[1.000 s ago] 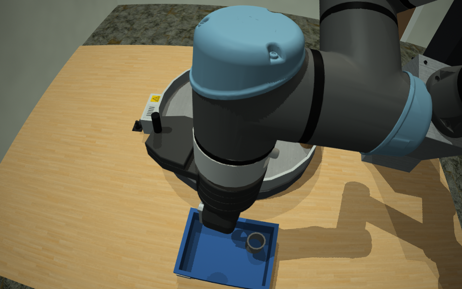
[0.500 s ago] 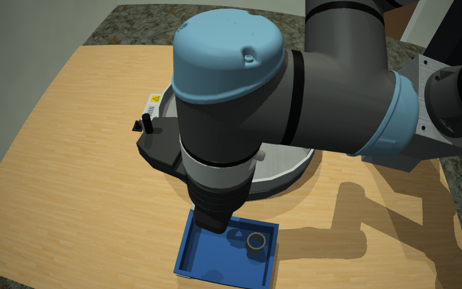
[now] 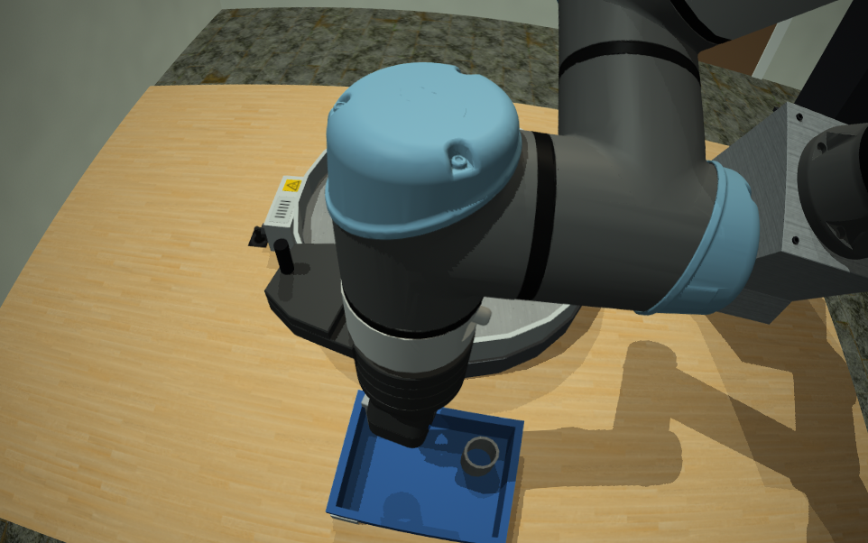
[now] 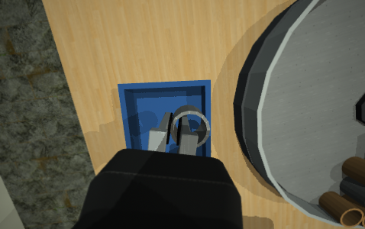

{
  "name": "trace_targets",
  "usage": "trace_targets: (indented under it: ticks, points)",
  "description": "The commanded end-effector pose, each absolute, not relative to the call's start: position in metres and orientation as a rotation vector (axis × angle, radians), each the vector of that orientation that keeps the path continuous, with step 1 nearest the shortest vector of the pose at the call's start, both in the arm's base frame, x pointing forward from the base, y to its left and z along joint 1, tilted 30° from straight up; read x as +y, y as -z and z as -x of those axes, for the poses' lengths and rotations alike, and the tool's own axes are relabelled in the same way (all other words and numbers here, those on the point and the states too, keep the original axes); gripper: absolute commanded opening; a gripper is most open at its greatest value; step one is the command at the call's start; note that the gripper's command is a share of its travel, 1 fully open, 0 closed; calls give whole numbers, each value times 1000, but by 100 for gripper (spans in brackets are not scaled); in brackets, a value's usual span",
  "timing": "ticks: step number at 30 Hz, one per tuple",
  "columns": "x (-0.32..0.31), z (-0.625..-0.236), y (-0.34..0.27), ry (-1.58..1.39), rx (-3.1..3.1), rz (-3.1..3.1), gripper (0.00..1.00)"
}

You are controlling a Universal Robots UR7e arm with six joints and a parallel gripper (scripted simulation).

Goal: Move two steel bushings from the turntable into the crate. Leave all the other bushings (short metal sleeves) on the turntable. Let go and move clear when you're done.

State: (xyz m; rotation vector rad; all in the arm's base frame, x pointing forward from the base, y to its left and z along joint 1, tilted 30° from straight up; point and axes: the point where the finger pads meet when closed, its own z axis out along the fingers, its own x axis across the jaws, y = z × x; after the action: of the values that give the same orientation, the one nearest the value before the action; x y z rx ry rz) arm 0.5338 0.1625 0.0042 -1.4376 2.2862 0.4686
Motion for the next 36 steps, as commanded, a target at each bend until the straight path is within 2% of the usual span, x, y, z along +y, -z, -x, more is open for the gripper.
trace_targets:
  ticks: [1, 36]
  points:
    - [164, -537, -2, -459, 2283, 1434, 0]
    - [188, -542, 43, -469, 2288, 1435, 0]
